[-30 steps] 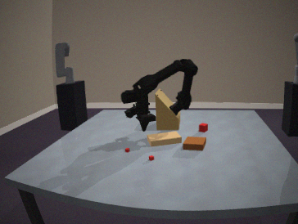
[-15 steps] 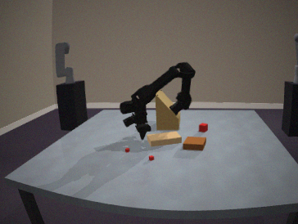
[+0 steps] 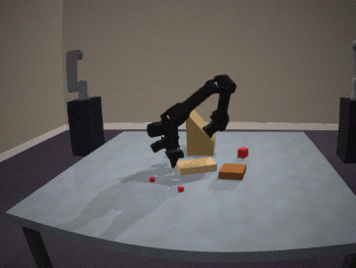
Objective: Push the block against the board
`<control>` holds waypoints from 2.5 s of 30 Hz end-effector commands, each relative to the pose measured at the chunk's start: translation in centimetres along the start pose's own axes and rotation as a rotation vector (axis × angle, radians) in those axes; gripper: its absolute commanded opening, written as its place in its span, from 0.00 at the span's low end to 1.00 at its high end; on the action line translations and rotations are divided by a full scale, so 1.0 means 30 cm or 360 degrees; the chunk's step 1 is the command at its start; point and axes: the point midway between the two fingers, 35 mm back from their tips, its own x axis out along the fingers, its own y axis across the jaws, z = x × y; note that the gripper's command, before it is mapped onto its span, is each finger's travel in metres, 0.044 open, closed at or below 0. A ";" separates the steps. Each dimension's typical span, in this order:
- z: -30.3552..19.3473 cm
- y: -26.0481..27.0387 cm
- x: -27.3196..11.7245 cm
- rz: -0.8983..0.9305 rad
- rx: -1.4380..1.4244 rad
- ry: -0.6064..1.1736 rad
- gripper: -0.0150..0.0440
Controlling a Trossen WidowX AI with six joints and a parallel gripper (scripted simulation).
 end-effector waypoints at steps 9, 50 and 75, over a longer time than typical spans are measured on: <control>-0.061 0.004 0.001 0.0004 0.0011 0.0007 0.25; -0.264 0.020 0.000 0.0003 0.0015 0.0011 0.25; -0.237 0.037 -0.001 0.0003 0.0015 0.0011 0.25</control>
